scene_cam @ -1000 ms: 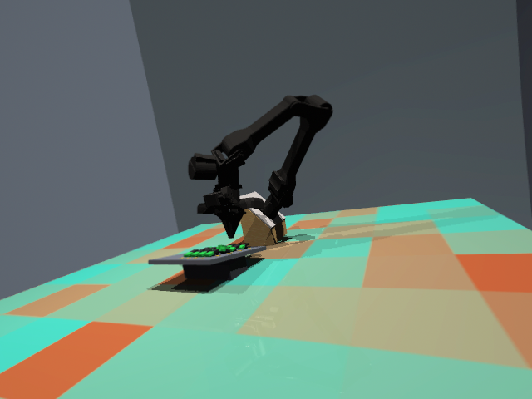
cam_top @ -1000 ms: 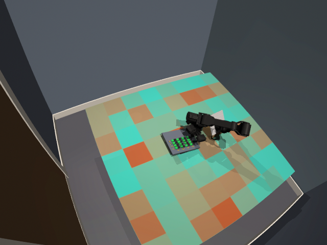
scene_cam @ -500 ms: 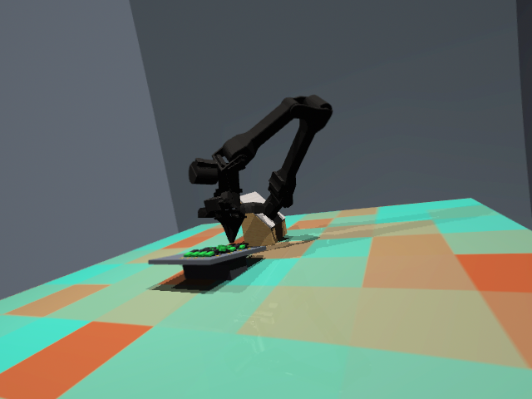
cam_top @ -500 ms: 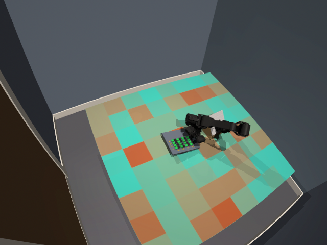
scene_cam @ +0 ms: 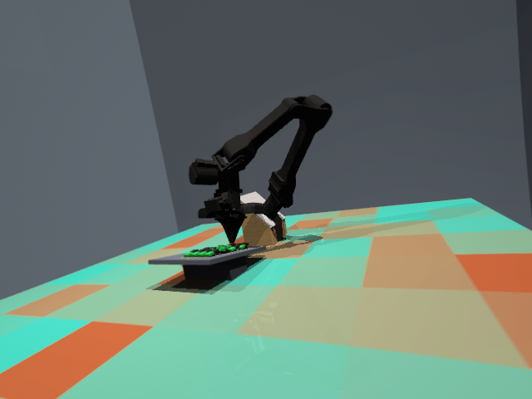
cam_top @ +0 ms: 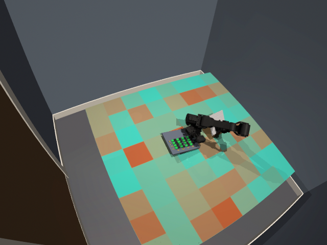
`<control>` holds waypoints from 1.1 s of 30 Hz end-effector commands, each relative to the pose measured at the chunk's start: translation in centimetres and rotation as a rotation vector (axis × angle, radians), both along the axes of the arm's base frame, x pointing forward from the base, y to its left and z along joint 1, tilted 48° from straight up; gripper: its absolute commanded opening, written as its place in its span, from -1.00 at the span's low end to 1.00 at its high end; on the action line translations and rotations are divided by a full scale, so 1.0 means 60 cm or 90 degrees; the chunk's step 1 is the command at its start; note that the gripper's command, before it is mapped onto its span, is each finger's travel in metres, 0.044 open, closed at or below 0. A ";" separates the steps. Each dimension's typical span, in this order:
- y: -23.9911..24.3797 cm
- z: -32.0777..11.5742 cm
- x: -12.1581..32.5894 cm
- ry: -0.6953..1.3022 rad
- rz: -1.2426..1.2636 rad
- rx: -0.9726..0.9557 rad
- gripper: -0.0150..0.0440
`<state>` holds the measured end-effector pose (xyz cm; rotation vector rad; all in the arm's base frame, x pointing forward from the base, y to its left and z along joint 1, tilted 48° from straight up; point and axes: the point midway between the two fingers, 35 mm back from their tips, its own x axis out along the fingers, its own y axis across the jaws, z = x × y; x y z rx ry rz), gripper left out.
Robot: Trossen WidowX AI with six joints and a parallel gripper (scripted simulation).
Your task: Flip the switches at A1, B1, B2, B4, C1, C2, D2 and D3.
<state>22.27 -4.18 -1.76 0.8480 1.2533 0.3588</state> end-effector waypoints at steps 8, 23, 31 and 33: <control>0.001 -0.001 0.000 0.002 -0.002 0.003 -0.49; 0.004 -0.003 0.001 0.002 -0.002 0.003 -0.49; 0.005 -0.004 0.001 0.002 -0.002 0.003 -0.49; 0.005 -0.005 0.001 0.002 -0.002 0.003 -0.49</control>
